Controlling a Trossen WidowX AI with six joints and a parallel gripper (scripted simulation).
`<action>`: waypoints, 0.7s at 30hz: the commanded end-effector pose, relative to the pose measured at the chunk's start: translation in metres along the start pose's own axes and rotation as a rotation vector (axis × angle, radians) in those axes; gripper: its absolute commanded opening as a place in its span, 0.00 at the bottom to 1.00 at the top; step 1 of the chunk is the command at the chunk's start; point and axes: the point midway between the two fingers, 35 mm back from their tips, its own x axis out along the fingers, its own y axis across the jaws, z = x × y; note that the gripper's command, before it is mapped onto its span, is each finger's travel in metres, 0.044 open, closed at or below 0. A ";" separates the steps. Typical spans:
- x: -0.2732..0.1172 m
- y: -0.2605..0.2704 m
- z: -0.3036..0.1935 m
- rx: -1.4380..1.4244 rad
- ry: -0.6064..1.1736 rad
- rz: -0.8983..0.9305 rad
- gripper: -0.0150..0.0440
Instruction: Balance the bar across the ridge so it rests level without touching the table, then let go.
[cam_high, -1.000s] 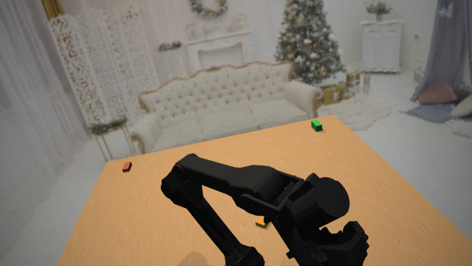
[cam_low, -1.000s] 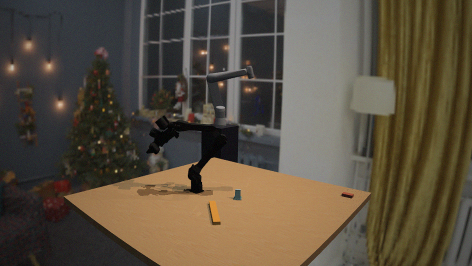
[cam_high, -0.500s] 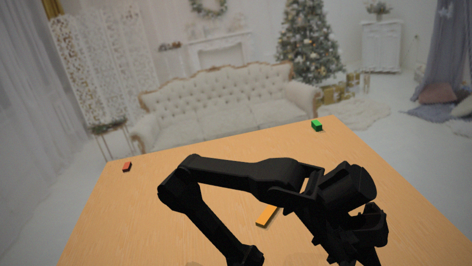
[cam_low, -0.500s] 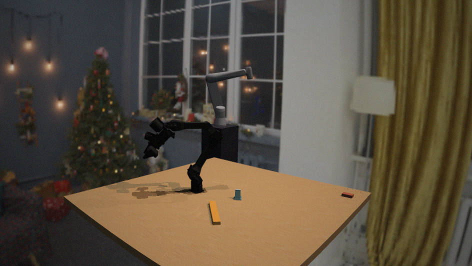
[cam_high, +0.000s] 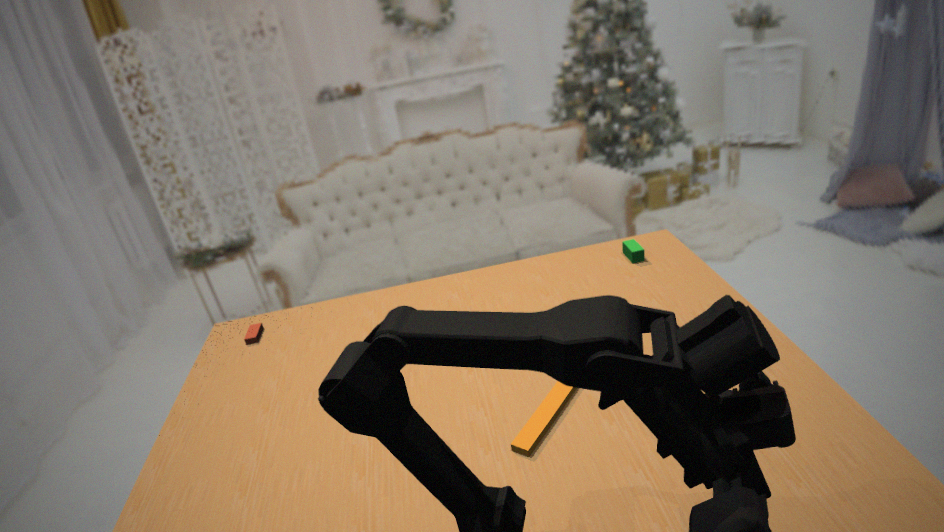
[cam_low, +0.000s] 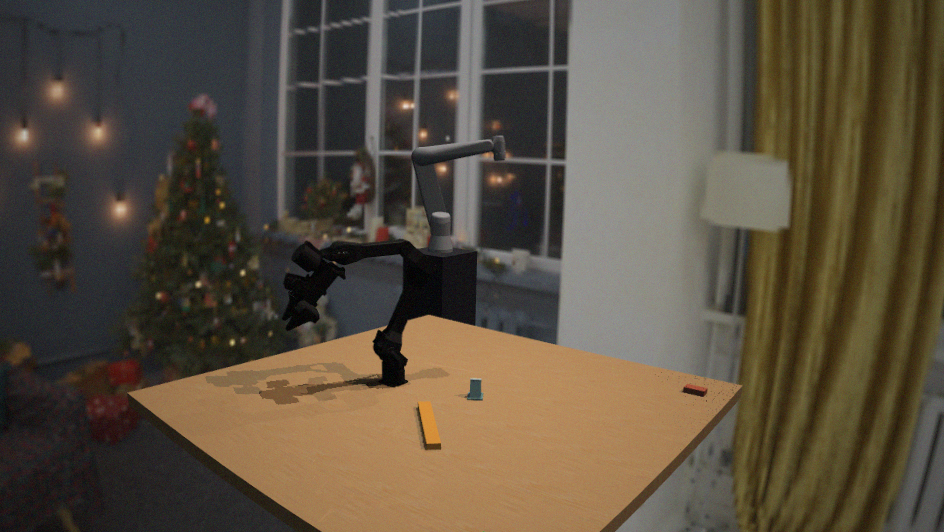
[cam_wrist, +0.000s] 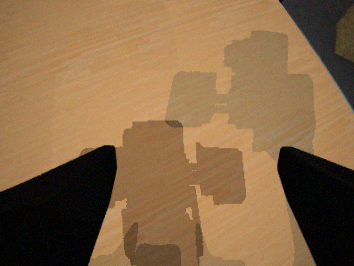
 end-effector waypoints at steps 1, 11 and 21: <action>-0.001 0.018 0.003 -0.036 0.006 0.046 0.79; -0.002 0.064 0.004 -0.156 0.037 0.148 0.79; -0.005 0.115 -0.002 -0.266 0.089 0.251 0.79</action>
